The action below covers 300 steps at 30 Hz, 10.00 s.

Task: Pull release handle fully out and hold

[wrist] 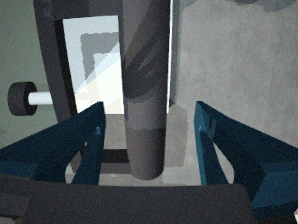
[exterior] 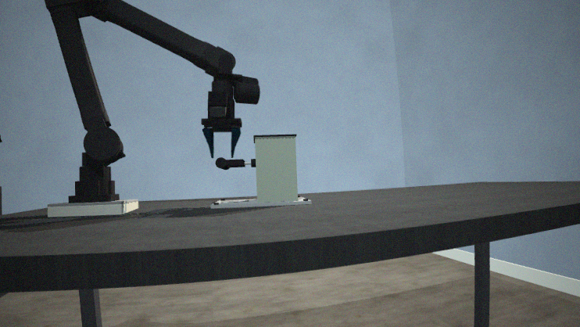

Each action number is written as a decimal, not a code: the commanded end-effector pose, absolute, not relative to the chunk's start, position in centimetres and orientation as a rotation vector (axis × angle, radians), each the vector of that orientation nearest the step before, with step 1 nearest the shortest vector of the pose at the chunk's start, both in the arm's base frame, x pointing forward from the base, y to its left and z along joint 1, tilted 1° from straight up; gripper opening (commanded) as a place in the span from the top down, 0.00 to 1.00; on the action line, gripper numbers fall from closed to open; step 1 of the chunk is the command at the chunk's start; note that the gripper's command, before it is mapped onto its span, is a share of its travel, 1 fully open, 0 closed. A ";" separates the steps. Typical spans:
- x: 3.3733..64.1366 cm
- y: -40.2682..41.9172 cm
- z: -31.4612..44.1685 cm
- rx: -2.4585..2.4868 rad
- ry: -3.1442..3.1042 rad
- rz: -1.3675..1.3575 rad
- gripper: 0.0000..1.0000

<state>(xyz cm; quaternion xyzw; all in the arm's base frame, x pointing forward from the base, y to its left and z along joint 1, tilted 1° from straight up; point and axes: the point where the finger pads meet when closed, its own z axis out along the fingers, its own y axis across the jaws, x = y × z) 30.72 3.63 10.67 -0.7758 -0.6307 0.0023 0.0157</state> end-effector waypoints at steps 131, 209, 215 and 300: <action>31.9 4.3 8.9 -2.411 -1.972 -0.015 0.48; 31.9 4.3 8.7 -2.411 -1.972 -0.015 1.00; 31.9 4.3 8.7 -2.411 -1.972 -0.015 1.00; 26.8 5.3 8.8 -2.411 -1.972 -0.014 1.00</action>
